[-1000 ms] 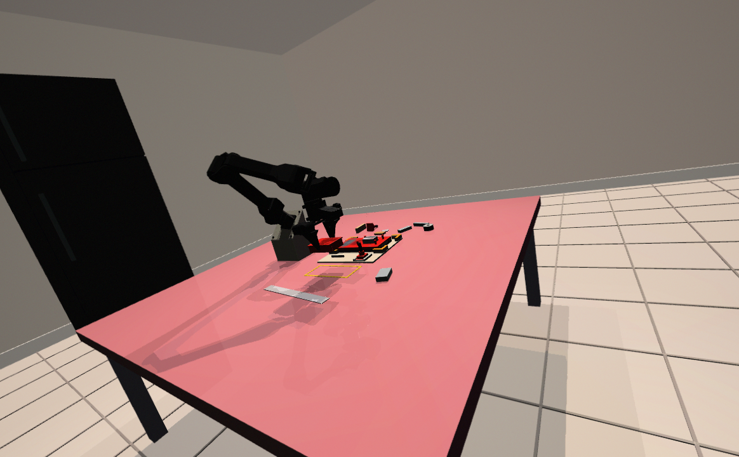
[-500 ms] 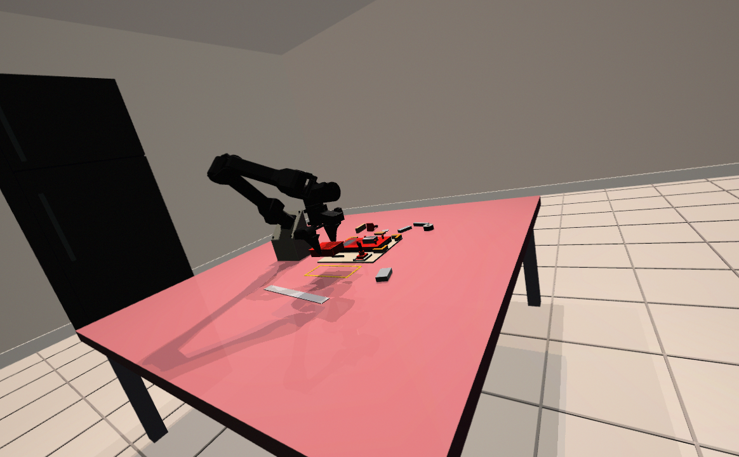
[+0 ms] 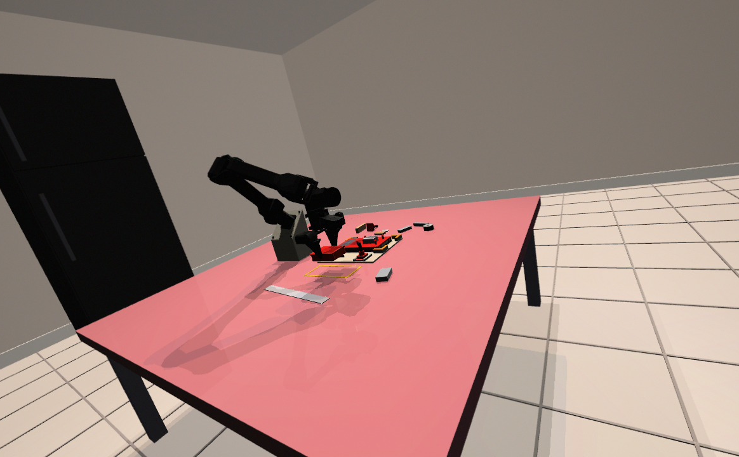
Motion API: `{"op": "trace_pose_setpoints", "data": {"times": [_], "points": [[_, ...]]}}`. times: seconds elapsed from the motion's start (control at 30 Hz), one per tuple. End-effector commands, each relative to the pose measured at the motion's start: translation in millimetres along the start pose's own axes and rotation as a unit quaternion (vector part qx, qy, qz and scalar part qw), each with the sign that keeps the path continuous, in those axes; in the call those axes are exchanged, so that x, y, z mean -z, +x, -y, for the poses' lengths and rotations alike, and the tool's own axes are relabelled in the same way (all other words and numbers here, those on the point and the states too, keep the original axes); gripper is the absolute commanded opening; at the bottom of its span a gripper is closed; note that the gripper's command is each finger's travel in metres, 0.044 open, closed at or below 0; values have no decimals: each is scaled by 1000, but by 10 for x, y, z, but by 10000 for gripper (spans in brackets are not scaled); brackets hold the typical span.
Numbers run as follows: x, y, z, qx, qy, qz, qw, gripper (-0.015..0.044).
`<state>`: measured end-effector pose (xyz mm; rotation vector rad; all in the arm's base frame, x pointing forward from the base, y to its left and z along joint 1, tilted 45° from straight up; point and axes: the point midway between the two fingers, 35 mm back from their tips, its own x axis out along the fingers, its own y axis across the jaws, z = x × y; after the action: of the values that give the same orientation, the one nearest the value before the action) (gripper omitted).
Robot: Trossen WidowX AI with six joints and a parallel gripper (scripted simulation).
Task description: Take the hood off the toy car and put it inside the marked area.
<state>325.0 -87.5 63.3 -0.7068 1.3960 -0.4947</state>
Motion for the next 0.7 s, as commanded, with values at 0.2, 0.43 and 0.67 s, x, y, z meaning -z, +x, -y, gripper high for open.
{"op": "trace_pose_setpoints", "data": {"times": [0.2, 0.43, 0.67], "points": [[31, 127, -26, -2, -6, -4, 1000, 0], [38, 194, -23, -1, -6, -4, 1000, 0], [47, 260, -19, 0, -6, -4, 1000, 0]]}}
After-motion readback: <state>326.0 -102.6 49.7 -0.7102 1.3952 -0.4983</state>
